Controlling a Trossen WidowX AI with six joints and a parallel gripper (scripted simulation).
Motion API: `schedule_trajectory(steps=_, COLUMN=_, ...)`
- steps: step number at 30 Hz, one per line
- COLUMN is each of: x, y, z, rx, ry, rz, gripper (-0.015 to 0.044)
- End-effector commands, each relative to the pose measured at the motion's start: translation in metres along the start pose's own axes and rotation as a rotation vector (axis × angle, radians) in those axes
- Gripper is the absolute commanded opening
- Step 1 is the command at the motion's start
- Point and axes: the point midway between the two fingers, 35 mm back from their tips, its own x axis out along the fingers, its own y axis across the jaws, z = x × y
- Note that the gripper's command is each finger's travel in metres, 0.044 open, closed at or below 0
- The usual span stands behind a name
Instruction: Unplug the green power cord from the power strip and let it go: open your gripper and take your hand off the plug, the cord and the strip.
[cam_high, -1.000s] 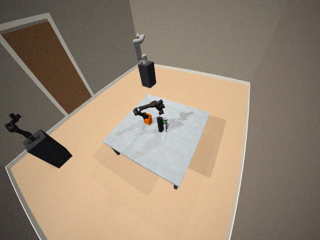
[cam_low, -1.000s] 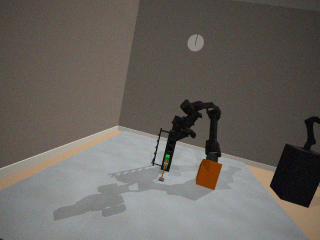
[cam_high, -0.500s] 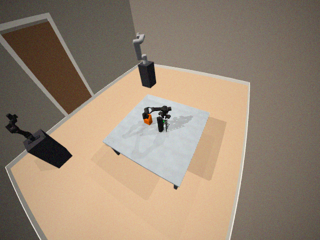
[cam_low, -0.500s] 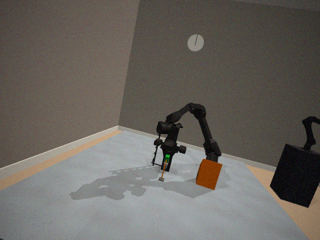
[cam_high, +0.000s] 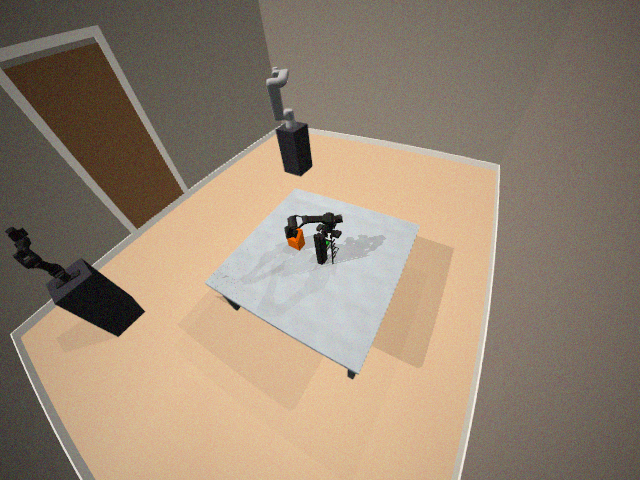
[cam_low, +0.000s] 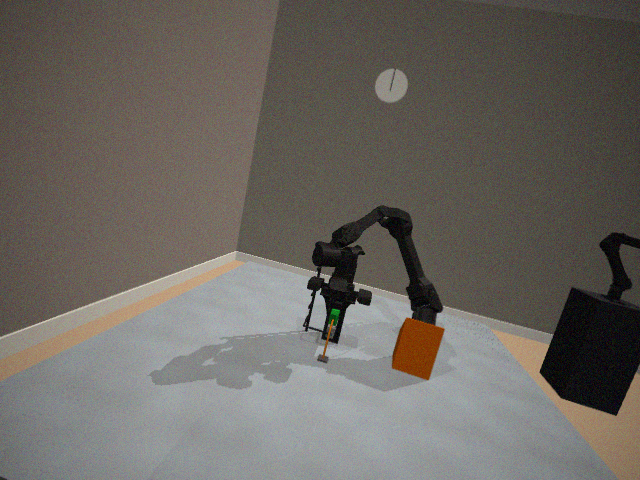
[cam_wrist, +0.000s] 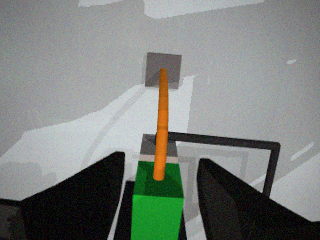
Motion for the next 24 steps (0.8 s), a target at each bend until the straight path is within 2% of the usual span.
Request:
schedule_trajectory(steps=1, x=0.0, y=0.0, z=-0.008, rx=-0.005, ry=0.003, rz=0.0, gripper=0.016)
schedule_trajectory(steps=24, x=0.008, y=0.0, z=-0.03, rx=-0.005, ry=0.006, rz=0.0, gripper=0.016)
